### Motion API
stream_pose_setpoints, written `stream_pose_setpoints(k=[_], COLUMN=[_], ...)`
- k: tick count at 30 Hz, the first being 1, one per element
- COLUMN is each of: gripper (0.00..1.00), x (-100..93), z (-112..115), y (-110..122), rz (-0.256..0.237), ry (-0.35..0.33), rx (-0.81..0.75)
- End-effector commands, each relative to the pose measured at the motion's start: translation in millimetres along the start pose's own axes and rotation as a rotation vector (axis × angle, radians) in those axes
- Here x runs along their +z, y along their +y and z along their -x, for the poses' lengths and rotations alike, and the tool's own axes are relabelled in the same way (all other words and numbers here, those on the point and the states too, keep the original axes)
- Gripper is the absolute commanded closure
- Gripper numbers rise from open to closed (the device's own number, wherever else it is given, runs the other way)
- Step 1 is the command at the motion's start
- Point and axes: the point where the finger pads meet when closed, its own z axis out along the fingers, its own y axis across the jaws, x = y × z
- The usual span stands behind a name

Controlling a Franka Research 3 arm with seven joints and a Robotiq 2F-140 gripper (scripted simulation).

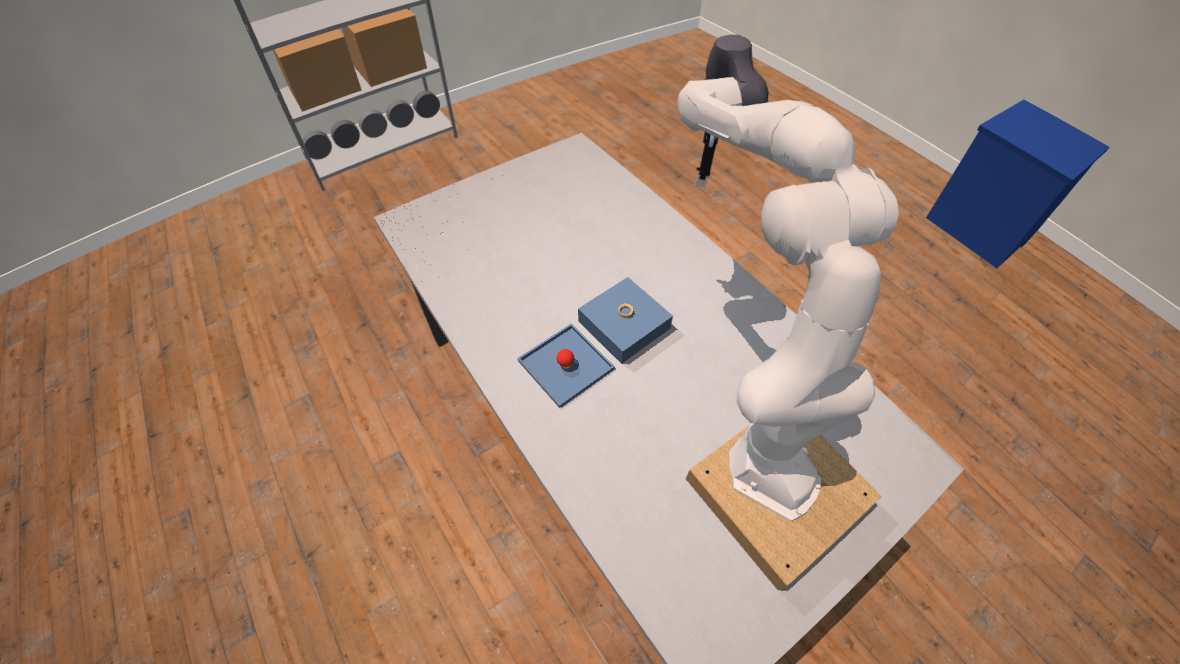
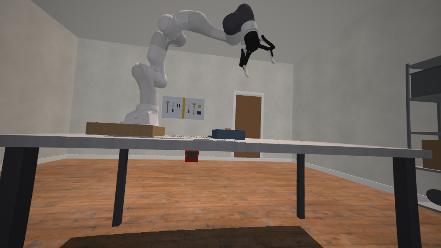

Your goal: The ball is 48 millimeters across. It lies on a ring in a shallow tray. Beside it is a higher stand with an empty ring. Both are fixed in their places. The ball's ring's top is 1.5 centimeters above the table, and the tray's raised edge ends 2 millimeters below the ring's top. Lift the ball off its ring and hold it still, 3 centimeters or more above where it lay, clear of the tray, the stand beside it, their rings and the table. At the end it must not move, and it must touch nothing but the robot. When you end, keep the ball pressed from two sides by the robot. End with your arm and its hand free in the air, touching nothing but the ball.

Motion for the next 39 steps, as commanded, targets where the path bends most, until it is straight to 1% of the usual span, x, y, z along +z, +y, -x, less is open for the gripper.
stream_pose_setpoints(k=[1, 17, 19, 20, 22, 25, 31, 32, 34, 35, 39], gripper=[0.0, 0.0, 0.0, 0.0, 0.0, 0.0, 0.0, 0.0, 0.0, 0.0, 0.0], x=[-0.1, -0.1, 1.3, 4.3, 15.2, 23.1, 43.5, 45.9, 45.9, 49.3, 57.3], z=[0, 0, -3, -10, -36, -54, -104, -110, -110, -118, -138], y=[0, 0, -2, -7, -26, -41, -88, -94, -94, -104, -127], rz=[0.0, 0.0, -0.002, -0.006, -0.022, -0.035, -0.07, -0.075, -0.075, -0.082, -0.097], ry=[0.0, 0.0, 0.001, 0.003, 0.01, 0.014, 0.021, 0.021, 0.021, 0.021, 0.02], rx=[0.0, 0.0, 0.005, 0.016, 0.058, 0.089, 0.176, 0.186, 0.186, 0.202, 0.24])
